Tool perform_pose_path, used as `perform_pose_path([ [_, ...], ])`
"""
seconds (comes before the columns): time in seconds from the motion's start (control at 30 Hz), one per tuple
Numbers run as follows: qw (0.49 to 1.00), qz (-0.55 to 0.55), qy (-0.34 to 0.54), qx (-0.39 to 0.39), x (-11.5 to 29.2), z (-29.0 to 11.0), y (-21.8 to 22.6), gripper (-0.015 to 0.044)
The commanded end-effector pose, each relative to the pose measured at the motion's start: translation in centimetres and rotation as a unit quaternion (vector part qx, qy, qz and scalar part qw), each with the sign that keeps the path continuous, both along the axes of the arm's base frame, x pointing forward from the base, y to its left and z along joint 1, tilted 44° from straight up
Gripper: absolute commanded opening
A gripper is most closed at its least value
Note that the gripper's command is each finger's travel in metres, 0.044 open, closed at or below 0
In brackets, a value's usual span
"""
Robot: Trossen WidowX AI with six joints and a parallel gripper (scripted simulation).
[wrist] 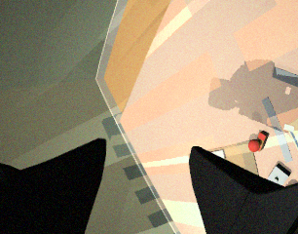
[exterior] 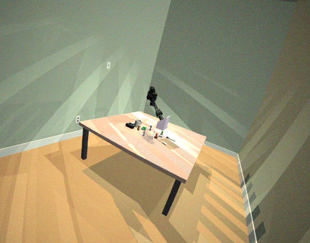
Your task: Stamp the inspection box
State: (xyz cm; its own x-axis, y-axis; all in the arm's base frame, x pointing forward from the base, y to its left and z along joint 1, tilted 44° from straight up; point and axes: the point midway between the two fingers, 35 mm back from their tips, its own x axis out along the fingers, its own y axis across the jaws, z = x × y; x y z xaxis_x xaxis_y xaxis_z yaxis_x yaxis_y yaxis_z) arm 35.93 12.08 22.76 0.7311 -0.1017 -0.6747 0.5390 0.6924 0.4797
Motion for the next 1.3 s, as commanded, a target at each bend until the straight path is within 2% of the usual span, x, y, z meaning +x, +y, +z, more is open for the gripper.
perform_pose_path([
  [0.0, 0.994, 0.020, 0.086, -0.068, -0.2, -6.3, 0.6, 0.0216],
  [0.27, 0.931, 0.078, 0.279, -0.222, -3.5, -19.6, 0.1, 0.0216],
  [0.43, 0.853, 0.120, 0.397, -0.316, -7.7, -26.5, -1.8, 0.0216],
  [0.57, 0.777, 0.150, 0.479, -0.380, -11.2, -30.5, -4.0, 0.0216],
  [0.63, 0.763, 0.155, 0.493, -0.390, -11.8, -31.1, -4.5, 0.0216],
  [1.27, 0.763, 0.155, 0.492, -0.389, -11.6, -32.8, -5.9, 0.0216],
])
